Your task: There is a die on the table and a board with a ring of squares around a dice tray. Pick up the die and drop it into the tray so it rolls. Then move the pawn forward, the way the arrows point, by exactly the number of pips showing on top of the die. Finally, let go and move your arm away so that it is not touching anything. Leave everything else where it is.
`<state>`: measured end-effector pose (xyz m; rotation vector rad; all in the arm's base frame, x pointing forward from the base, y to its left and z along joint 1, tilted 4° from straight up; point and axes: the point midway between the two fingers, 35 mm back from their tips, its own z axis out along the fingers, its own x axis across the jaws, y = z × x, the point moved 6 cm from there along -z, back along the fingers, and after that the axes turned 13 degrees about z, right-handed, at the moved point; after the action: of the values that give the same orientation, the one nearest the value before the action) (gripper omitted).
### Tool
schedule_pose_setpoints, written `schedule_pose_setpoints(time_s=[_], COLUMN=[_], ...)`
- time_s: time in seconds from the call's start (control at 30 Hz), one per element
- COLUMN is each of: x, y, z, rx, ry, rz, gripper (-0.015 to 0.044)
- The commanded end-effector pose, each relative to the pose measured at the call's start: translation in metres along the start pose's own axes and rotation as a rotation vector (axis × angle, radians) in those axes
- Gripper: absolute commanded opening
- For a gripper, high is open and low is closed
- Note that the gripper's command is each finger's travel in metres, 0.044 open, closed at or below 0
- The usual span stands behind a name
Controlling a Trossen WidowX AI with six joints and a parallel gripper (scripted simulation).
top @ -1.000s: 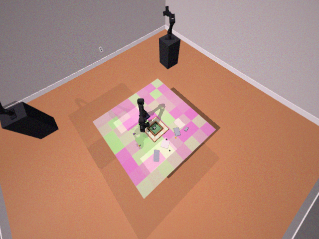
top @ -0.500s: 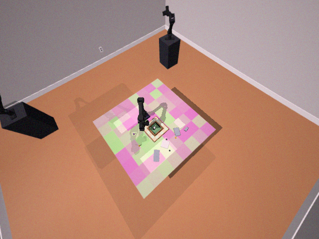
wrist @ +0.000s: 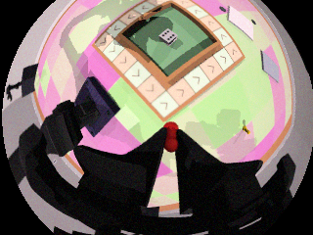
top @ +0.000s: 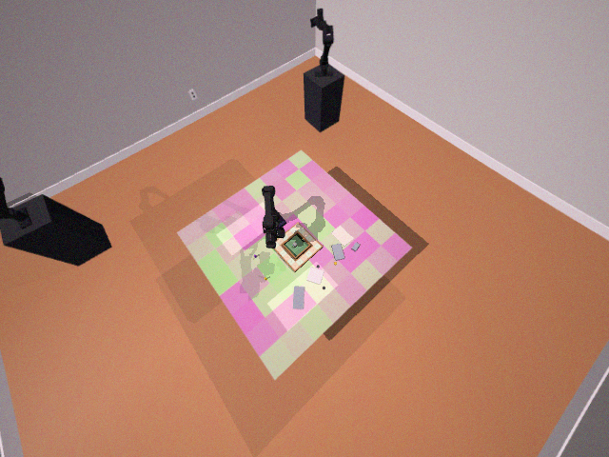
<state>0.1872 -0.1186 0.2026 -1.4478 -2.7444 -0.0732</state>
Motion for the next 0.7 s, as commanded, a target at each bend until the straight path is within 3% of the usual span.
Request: schedule_pose_setpoints(time_s=[0.0,0.67], x=[-0.011,-0.056], y=[0.014,0.114], z=[0.000,0.027], rx=[0.001,-0.008], ry=[-0.004,-0.009], rz=[0.000,-0.006], gripper=[0.0000,0.0000])
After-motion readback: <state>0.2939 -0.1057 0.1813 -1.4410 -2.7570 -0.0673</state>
